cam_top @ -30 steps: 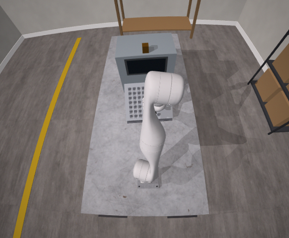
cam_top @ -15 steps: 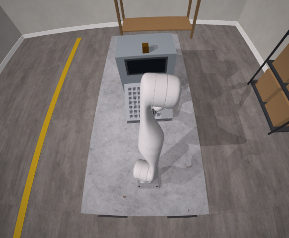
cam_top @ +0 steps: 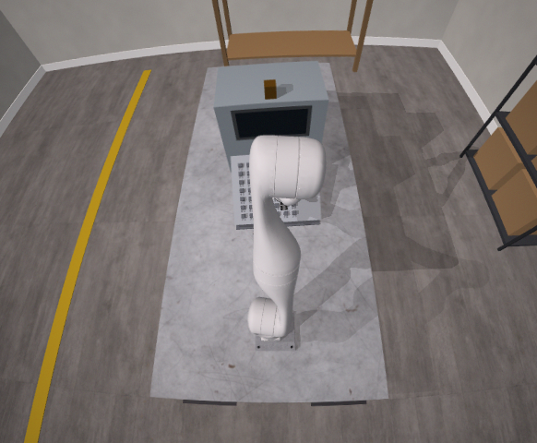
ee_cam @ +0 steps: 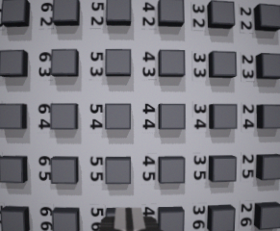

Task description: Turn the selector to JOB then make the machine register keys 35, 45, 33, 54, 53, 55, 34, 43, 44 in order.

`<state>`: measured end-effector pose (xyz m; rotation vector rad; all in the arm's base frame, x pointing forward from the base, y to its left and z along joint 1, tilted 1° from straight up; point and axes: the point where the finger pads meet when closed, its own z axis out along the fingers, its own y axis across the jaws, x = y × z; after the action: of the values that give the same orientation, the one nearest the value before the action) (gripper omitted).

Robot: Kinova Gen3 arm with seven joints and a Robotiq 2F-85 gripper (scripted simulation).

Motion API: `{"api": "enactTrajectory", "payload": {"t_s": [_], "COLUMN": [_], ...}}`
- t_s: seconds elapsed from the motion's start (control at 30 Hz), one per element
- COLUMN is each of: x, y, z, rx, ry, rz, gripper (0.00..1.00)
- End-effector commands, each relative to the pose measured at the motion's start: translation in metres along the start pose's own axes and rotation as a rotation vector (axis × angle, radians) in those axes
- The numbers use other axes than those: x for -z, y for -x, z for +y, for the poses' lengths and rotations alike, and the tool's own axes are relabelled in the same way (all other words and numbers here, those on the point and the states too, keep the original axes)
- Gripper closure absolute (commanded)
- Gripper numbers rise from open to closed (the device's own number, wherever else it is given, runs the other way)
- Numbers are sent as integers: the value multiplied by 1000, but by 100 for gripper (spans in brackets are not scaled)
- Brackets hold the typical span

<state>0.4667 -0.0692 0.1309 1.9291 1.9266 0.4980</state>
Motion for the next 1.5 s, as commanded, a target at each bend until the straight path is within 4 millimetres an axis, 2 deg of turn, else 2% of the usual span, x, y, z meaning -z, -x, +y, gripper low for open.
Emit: {"api": "enactTrajectory", "payload": {"t_s": [0.0, 0.17, 0.3, 0.67, 1.2, 1.47], "x": [2, 0, 0, -1, -21, -22], "y": [-25, -47, -57, -60, -57, -55], "z": [14, 23, 28, 29, 31, 29], "rx": [-8, -7, -1, 9, 8, 4], "ry": [2, -3, -4, -3, 4, -1], "rz": [8, 8, 7, 8, 1, 0], "gripper": [90, 90, 90, 90, 90, 90]}}
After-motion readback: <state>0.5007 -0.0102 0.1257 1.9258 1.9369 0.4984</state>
